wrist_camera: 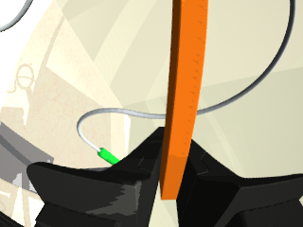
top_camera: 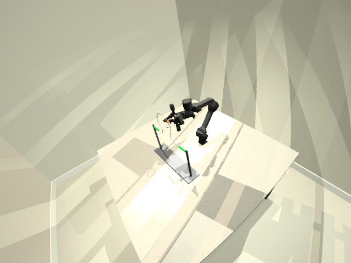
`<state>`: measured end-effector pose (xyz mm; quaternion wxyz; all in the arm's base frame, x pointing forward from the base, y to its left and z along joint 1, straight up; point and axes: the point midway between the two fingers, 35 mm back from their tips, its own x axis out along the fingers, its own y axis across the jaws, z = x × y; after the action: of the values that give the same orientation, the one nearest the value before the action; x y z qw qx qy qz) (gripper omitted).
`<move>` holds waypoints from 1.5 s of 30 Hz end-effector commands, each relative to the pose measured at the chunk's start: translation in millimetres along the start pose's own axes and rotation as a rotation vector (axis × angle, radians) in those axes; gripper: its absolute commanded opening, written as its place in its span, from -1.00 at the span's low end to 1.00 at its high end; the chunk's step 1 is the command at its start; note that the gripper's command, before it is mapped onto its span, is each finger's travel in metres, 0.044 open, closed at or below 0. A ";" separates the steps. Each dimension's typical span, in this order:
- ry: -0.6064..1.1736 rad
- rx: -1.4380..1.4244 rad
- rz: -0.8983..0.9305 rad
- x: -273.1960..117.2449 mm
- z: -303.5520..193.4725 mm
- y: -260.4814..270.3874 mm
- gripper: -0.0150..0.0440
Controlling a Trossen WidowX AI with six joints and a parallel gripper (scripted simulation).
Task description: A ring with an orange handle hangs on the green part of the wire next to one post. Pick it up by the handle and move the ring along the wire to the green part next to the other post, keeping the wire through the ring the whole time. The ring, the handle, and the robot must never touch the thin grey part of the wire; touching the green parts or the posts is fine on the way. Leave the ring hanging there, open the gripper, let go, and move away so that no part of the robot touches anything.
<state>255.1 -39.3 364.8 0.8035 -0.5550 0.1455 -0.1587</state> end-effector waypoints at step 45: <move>-0.059 -0.557 -0.291 -1.6 5.9 -28.3 -1.00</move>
<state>253.6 -43.1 391.8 0.6073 -0.7623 0.0838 -0.2074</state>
